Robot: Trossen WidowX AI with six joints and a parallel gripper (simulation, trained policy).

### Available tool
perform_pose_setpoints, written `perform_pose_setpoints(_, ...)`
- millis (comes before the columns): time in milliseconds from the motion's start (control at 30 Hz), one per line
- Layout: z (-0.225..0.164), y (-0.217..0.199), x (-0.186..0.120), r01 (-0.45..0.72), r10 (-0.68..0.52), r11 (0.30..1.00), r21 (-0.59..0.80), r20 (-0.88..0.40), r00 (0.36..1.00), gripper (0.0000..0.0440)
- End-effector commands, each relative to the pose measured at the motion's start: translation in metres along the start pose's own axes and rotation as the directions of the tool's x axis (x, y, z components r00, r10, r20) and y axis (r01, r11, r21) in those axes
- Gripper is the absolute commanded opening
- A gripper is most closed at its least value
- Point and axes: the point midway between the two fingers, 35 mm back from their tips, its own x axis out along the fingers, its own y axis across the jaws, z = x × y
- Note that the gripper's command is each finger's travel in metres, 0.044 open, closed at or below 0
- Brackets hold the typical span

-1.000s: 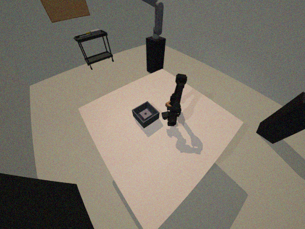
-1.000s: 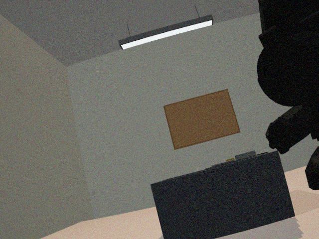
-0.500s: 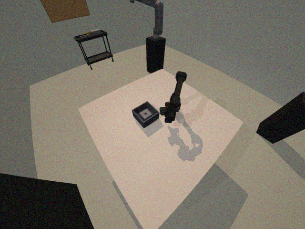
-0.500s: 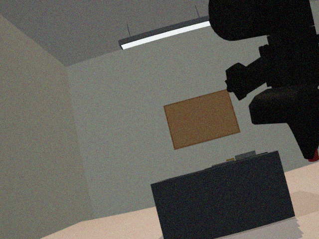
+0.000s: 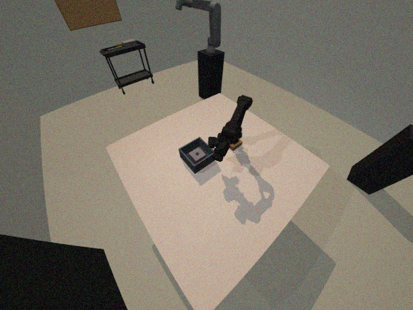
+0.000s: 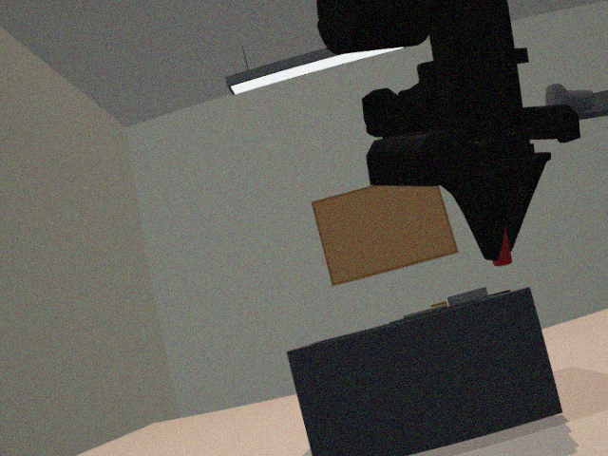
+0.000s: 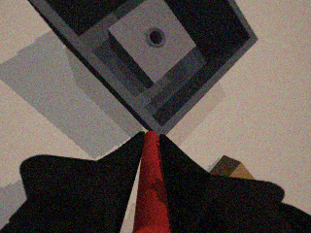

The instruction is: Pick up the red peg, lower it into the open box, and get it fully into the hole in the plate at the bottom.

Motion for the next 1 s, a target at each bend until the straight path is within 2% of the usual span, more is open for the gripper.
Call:
perform_pose_setpoints(0, 0.02, 0.0, 0.002, -0.002, 0.001, 0.999, 0.044, 0.017, 1.0, 0.0)
perform_pose_setpoints(467, 0.077, -0.002, 0.038, -0.008, 0.006, 0.993, 0.114, 0.02, 1.0, 0.0)
perform_pose_setpoints(967, 0.108, 0.001, 0.083, -0.061, 0.062, 0.998, 0.026, -0.044, 0.997, 0.0)
